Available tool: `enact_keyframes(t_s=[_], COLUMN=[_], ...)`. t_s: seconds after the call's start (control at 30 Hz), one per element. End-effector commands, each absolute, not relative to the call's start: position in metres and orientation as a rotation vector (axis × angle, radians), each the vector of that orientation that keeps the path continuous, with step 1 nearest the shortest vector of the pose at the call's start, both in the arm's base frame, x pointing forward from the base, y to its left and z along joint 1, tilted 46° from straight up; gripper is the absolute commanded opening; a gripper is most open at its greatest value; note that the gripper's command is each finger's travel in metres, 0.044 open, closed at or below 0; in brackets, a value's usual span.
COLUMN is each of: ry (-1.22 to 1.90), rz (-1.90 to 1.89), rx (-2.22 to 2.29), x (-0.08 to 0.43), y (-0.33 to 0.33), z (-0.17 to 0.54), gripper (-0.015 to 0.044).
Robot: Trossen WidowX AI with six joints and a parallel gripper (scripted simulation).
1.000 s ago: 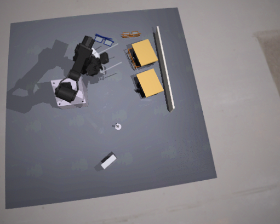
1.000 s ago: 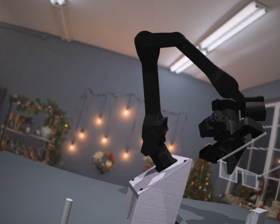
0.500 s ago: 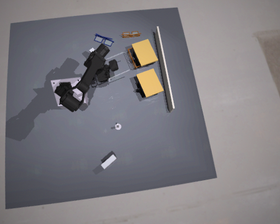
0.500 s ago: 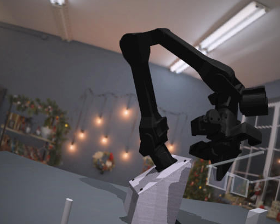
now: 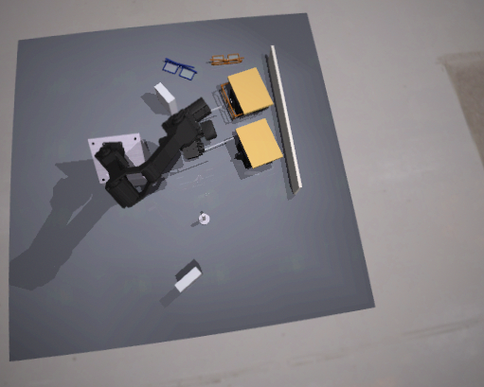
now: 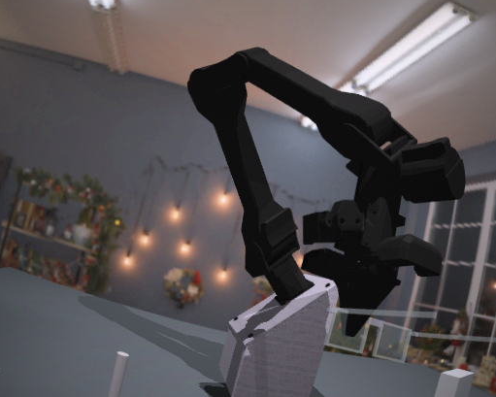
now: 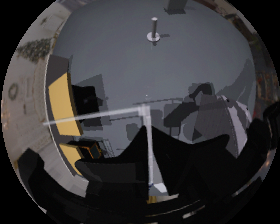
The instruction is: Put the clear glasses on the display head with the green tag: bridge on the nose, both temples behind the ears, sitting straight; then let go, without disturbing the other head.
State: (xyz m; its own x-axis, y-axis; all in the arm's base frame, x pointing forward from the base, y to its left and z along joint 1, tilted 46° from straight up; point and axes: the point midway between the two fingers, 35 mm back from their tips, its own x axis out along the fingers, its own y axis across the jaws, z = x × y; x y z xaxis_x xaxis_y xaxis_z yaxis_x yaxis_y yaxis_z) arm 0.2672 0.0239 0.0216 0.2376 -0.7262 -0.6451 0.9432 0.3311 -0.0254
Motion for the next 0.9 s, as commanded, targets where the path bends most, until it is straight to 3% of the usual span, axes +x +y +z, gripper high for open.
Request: enact_keyframes(t_s=[0.0, 0.53, 0.87], ry=[0.651, 0.768, 0.785], rz=[-1.204, -1.291, -1.281], rx=[0.416, 0.377, 0.392], x=[0.276, 0.284, 0.284], y=[0.011, -0.058, -0.067], z=[0.032, 0.063, 0.055], gripper=[0.0000, 0.0000, 0.0000])
